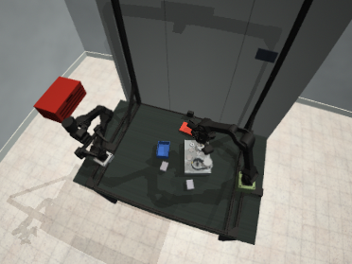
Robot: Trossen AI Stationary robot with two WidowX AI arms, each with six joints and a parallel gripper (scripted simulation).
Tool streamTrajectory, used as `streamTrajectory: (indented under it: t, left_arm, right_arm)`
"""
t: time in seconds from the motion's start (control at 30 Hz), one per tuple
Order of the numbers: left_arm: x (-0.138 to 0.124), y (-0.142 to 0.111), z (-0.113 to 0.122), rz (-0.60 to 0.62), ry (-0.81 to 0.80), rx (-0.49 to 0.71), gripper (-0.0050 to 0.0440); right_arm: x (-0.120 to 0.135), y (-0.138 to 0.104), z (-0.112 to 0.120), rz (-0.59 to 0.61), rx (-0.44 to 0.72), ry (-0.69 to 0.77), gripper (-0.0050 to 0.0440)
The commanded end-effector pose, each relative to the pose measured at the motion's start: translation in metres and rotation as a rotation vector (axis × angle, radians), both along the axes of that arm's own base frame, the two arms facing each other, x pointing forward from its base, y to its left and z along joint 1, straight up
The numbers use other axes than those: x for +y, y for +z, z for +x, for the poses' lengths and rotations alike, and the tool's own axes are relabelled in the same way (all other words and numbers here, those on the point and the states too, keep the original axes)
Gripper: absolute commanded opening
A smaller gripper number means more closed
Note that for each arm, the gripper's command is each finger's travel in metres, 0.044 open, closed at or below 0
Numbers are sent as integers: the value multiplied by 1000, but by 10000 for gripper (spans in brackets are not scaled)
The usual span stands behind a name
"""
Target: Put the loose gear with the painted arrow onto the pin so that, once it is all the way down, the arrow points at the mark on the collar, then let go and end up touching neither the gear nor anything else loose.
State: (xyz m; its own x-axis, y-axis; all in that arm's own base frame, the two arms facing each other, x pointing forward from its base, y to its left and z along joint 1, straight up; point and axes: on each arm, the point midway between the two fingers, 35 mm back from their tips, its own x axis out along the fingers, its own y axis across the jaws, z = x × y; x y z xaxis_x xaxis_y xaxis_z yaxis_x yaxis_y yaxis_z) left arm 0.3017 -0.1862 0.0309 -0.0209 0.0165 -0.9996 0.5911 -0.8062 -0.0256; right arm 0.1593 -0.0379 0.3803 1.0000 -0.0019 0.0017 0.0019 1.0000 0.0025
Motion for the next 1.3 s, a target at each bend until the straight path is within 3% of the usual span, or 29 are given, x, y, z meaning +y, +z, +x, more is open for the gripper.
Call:
streamTrajectory:
  t: [0.0, 0.07, 0.57, 0.63, 1.13, 1.27]
  left_arm:
    - [11, 8, 4, -15, 160, -22, 0]
    - [11, 8, 4, -15, 160, -22, 0]
    - [48, 8, 8, -9, 682, -26, 0]
    - [48, 8, 8, -9, 682, -26, 0]
    - [85, 8, 7, -2, 1204, -28, 0]
    - [90, 8, 7, -1, 1274, -28, 0]
  right_arm:
    - [0, 0, 0, -2, 0, 2, 400]
    - [0, 0, 0, -2, 0, 2, 400]
    - [0, 0, 0, -2, 0, 2, 400]
    - [0, 0, 0, -2, 0, 2, 400]
    - [0, 0, 0, -2, 0, 2, 400]
    - [0, 0, 0, -2, 0, 2, 400]
